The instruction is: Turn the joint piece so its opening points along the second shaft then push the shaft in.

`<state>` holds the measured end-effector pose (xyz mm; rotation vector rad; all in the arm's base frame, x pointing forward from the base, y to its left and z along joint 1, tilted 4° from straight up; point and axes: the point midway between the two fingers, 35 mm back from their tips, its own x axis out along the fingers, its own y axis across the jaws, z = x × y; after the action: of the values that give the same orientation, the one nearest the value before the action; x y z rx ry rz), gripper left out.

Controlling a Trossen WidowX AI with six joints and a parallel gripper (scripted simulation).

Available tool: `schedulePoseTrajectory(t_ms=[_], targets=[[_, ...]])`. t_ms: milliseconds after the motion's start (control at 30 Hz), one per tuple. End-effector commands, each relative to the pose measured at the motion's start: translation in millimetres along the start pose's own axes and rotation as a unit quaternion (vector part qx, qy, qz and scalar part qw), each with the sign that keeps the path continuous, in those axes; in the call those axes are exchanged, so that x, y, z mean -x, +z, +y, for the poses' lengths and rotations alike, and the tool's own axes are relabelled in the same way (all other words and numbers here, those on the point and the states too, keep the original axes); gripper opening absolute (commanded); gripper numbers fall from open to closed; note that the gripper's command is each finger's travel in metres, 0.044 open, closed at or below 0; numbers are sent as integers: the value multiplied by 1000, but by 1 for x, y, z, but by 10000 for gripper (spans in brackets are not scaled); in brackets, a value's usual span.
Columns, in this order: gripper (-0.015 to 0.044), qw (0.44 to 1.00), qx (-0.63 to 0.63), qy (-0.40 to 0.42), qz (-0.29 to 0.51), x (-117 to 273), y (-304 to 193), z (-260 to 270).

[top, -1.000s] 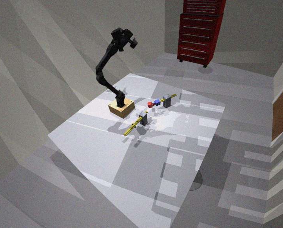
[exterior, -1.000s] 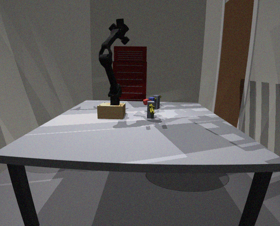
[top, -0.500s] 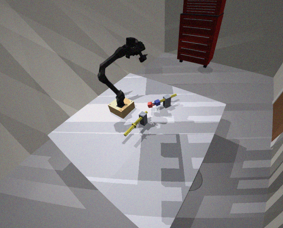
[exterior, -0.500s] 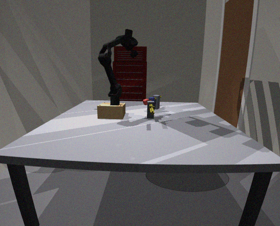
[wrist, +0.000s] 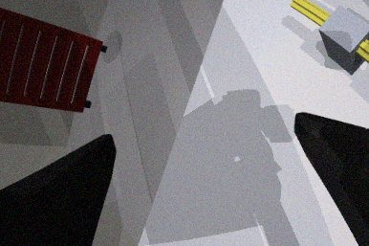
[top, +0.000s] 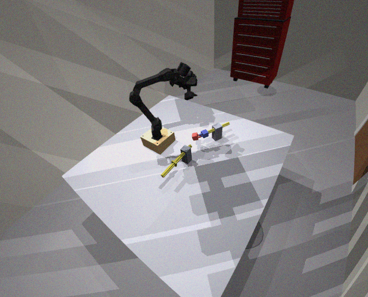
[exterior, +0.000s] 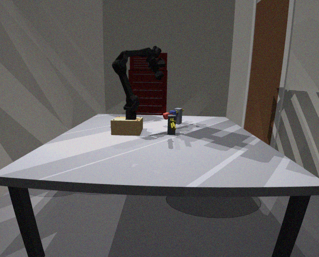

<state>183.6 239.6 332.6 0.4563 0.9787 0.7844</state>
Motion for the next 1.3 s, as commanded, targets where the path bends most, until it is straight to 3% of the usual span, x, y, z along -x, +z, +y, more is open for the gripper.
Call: schedulePoseTrajectory(t_ms=[0, 367, 767, 1000, 1267], targets=[[440, 998, -20, -63, 19, -12, -8, -38], [440, 967, -83, -224, 85, -21, -39, -137], [440, 899, -149, -368, 184, 1, -94, -222], [440, 889, -159, -383, 197, 5, -101, -230], [440, 866, -255, -402, 154, 4, -102, -231]])
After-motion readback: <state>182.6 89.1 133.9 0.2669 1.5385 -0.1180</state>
